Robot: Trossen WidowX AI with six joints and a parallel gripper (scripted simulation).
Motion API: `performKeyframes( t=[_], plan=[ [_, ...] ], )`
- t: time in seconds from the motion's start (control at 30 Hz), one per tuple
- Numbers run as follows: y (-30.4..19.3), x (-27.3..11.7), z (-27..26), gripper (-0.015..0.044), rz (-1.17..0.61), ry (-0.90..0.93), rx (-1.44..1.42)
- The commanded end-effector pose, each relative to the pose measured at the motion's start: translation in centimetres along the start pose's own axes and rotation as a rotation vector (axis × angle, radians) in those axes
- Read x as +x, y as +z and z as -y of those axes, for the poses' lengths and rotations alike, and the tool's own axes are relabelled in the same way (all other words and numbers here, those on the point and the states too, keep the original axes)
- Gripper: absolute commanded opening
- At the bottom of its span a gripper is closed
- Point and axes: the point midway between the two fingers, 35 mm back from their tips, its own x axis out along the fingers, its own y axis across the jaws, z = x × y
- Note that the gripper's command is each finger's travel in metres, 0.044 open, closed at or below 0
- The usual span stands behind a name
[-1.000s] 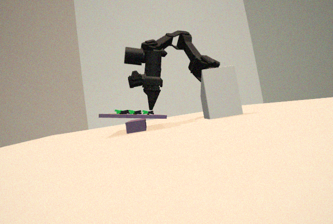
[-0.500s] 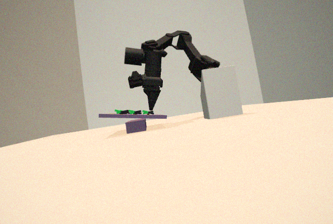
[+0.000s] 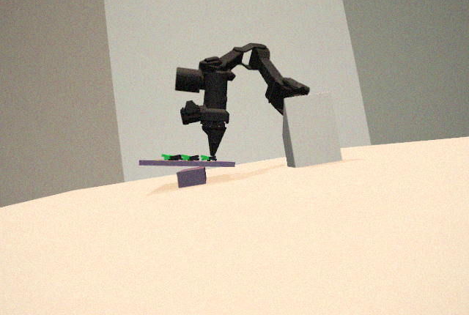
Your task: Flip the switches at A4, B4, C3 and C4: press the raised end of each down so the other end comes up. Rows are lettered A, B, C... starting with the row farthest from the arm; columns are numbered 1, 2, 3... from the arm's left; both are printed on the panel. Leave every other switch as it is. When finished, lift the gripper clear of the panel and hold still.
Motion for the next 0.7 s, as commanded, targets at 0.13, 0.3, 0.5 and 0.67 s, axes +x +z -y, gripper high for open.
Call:
performKeyframes(
  t=[0.13,0.3,0.5,0.67],
  plan=[
    [0.02,0.12,0.05,0.0000,0.002,-0.004,-0.002],
    [0.01,0.19,0.05,0.0000,0.002,-0.004,-0.002],
    [0.01,0.27,0.05,0.0000,0.002,-0.004,-0.002],
    [0.01,0.34,0.05,0.0000,0.002,-0.004,-0.002]
  ],
)
